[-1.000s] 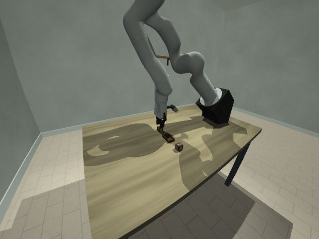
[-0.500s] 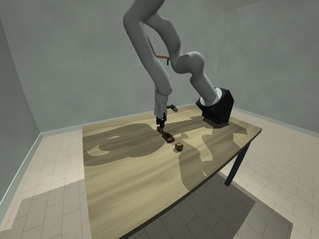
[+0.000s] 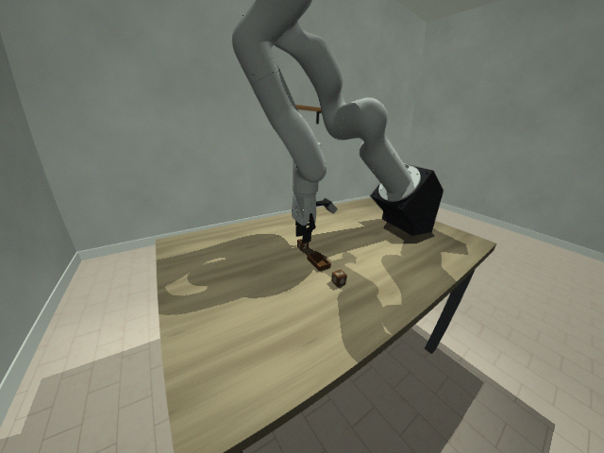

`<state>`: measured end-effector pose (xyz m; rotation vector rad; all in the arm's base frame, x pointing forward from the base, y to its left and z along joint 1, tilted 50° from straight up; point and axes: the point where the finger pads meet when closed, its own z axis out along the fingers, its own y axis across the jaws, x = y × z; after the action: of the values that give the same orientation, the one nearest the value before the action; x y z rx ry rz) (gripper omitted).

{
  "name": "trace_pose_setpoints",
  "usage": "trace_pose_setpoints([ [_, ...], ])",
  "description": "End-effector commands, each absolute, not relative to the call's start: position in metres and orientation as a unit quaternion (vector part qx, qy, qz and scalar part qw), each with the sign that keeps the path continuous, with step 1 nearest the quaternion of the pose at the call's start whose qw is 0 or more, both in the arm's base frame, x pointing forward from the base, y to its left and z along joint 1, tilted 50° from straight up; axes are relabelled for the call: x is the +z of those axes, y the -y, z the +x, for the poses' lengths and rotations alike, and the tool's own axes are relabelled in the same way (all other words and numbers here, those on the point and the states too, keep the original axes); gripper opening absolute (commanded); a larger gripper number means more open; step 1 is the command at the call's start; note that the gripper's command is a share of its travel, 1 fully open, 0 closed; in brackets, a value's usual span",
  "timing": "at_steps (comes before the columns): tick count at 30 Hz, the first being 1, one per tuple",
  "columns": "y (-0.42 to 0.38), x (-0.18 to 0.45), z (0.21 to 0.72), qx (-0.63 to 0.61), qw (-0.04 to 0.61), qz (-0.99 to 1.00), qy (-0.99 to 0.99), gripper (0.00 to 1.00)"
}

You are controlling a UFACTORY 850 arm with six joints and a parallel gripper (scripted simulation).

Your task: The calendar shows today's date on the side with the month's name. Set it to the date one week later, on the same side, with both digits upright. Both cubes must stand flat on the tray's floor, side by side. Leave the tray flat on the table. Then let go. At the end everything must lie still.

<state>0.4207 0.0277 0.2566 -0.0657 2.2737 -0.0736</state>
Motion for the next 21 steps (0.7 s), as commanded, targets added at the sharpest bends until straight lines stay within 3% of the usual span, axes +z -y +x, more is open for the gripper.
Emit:
trace_pose_setpoints([
  [1,-0.028,0.255,0.422,-0.029,0.42,-0.026,-0.907,0.49],
  [21,-0.027,0.24,0.44,-0.029,0.42,-0.026,-0.907,0.49],
])
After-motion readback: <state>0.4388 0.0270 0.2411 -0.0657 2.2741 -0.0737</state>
